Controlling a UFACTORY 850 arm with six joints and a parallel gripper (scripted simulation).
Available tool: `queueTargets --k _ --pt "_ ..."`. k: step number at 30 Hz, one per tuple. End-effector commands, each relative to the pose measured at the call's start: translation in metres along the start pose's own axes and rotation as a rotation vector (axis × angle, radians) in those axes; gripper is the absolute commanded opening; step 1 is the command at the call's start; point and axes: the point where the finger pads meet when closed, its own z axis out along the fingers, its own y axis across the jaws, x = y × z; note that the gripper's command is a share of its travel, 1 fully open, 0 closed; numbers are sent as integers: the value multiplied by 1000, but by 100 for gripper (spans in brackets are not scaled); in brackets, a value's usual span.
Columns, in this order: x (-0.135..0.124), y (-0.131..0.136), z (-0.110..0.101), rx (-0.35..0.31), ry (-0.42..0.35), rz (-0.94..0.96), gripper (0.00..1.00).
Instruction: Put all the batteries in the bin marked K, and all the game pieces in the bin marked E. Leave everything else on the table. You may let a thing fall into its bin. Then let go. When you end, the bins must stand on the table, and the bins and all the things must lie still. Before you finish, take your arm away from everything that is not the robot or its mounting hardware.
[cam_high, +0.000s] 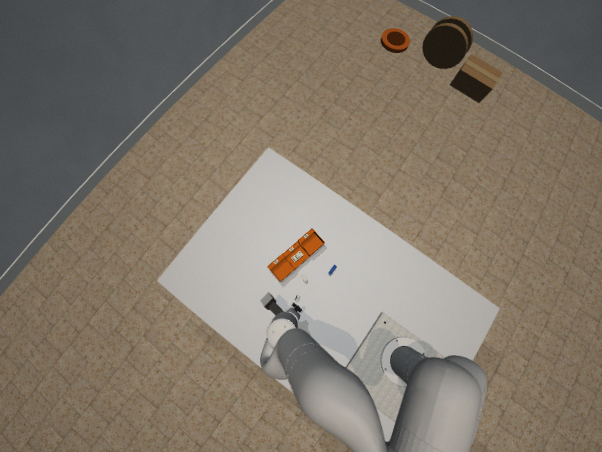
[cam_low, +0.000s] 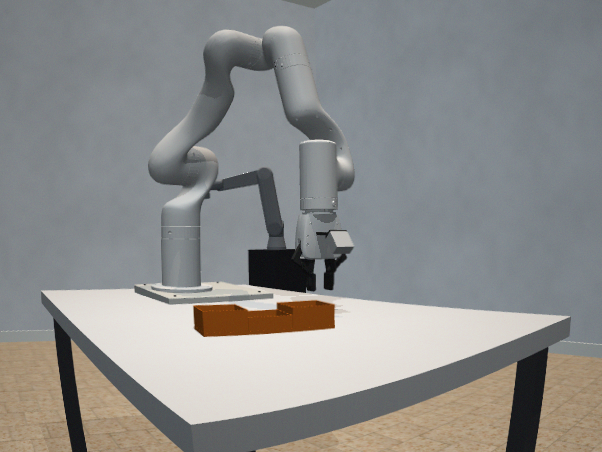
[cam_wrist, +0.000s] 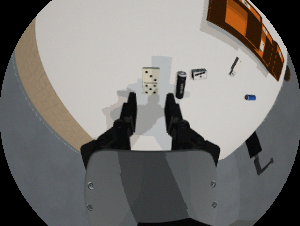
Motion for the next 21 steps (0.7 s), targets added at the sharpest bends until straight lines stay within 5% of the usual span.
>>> queueTargets --k 1,7,21 --pt "1 0 13 0 1 0 41" --pt "1 0 36 0 1 0 41" --pt "1 0 48 0 1 0 41"
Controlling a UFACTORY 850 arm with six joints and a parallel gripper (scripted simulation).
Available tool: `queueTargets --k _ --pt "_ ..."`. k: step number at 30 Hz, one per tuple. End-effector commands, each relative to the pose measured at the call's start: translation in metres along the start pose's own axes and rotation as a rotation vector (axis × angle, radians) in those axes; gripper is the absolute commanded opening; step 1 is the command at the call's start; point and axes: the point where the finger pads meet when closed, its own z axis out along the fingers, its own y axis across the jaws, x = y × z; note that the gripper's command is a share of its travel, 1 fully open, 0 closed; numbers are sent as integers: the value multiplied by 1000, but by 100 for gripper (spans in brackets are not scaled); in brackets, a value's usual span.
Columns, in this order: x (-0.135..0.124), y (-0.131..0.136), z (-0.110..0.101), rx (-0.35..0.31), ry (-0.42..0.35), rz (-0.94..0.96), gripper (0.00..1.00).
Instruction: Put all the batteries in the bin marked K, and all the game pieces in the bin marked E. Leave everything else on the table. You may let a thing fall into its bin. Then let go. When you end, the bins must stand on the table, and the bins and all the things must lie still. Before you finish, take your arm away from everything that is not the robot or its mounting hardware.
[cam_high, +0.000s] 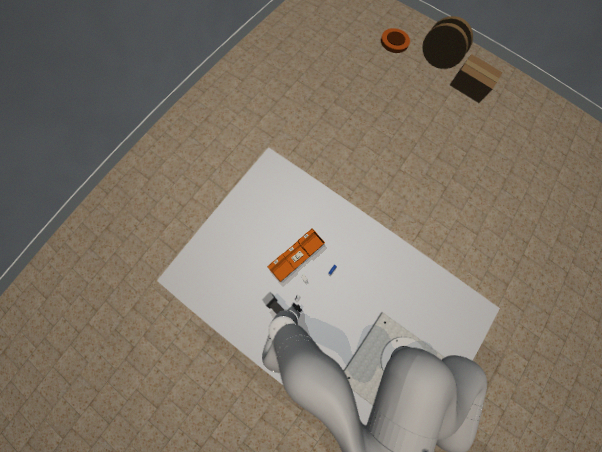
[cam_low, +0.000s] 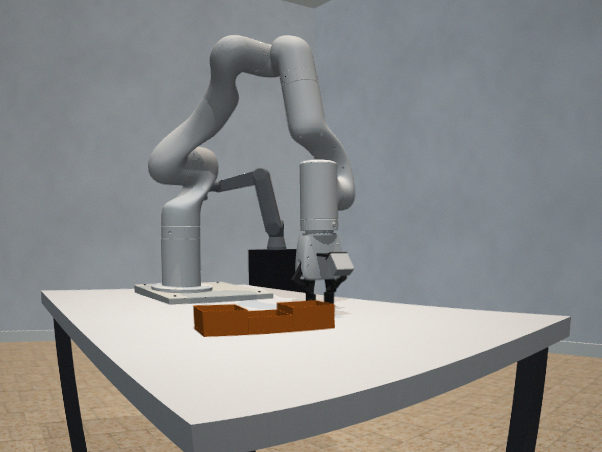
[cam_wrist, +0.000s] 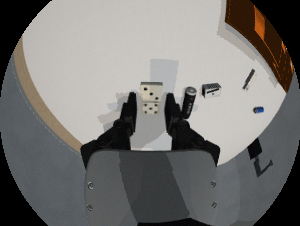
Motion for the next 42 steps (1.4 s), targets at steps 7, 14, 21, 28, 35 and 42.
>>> queueTargets --k 7,14,21,28,35,42 --pt "1 0 3 1 2 0 41" --pt "1 0 3 1 2 0 0" --pt "1 0 3 1 2 0 0" --pt "1 0 3 1 2 0 0" --pt "1 0 3 1 2 0 0" --pt "1 0 3 1 2 0 0"
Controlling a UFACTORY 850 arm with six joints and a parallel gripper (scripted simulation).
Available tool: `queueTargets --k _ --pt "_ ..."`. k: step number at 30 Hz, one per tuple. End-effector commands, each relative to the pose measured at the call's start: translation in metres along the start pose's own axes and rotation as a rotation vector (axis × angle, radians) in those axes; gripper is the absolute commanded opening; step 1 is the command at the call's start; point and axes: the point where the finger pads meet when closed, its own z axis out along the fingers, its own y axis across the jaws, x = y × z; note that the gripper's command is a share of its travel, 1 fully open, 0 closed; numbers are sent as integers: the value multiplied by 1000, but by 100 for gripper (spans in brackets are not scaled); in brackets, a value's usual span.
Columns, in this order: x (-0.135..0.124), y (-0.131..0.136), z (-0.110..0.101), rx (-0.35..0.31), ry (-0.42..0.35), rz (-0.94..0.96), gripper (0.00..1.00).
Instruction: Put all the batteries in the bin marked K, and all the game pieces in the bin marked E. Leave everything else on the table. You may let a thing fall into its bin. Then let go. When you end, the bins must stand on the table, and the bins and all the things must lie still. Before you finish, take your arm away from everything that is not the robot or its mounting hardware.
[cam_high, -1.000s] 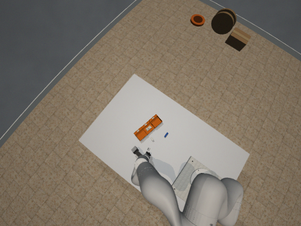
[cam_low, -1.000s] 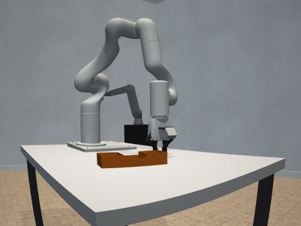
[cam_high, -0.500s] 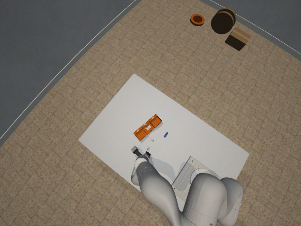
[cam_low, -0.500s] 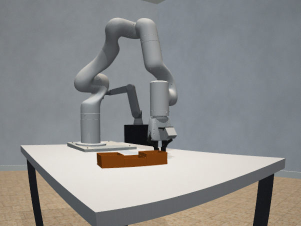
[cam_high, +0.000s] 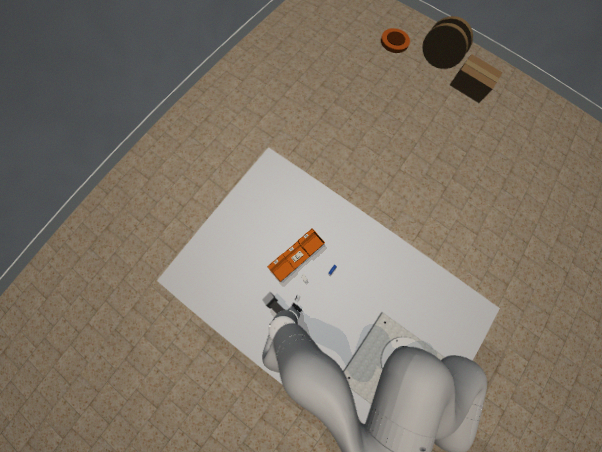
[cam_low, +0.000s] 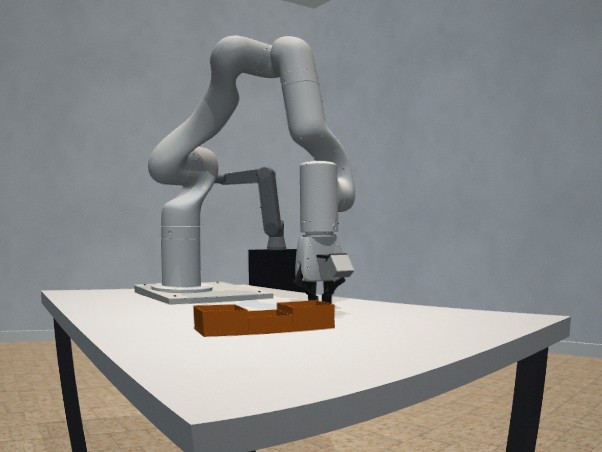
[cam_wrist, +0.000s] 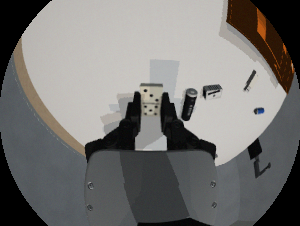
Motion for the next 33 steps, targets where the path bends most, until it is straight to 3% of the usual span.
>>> queueTargets --k 1,23,33 --pt "1 0 -1 1 2 0 0" --pt "1 0 -61 1 2 0 0" --pt "1 0 -61 1 2 0 0"
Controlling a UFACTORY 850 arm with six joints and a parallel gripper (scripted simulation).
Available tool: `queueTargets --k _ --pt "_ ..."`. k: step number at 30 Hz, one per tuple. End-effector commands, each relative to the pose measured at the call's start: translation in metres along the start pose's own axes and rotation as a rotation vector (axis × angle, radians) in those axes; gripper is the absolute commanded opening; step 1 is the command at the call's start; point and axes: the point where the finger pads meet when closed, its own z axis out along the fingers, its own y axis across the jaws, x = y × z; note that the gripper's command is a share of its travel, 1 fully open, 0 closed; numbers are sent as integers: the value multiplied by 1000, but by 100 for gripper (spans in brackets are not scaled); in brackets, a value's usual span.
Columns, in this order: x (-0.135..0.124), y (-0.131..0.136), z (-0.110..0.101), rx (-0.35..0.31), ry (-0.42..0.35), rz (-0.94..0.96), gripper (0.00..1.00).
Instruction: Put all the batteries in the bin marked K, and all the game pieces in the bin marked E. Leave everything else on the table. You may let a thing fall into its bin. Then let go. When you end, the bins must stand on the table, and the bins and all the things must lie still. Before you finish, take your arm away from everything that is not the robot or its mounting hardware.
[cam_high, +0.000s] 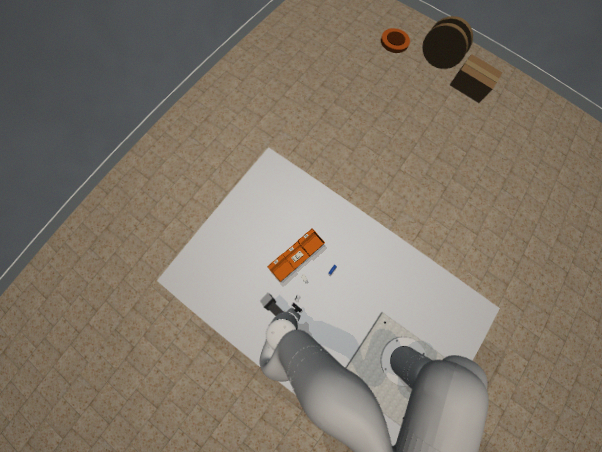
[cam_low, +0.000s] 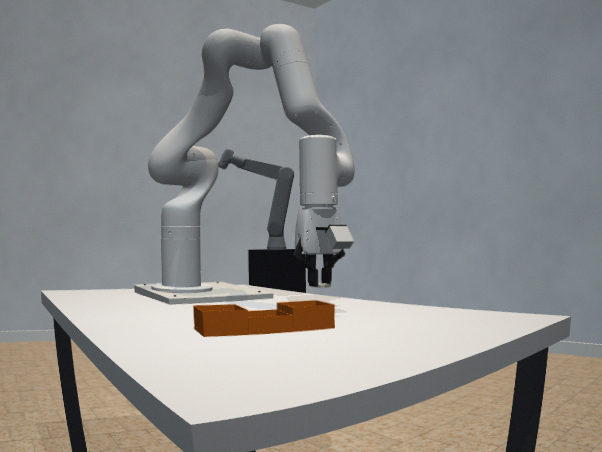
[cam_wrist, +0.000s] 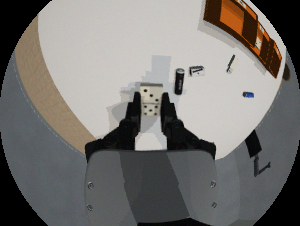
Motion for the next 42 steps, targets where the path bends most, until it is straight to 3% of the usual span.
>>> queueTargets --k 1,8,42 --pt "1 0 -1 1 2 0 0" --pt "1 0 -7 1 2 0 0" --pt "103 143 -7 0 2 50 0"
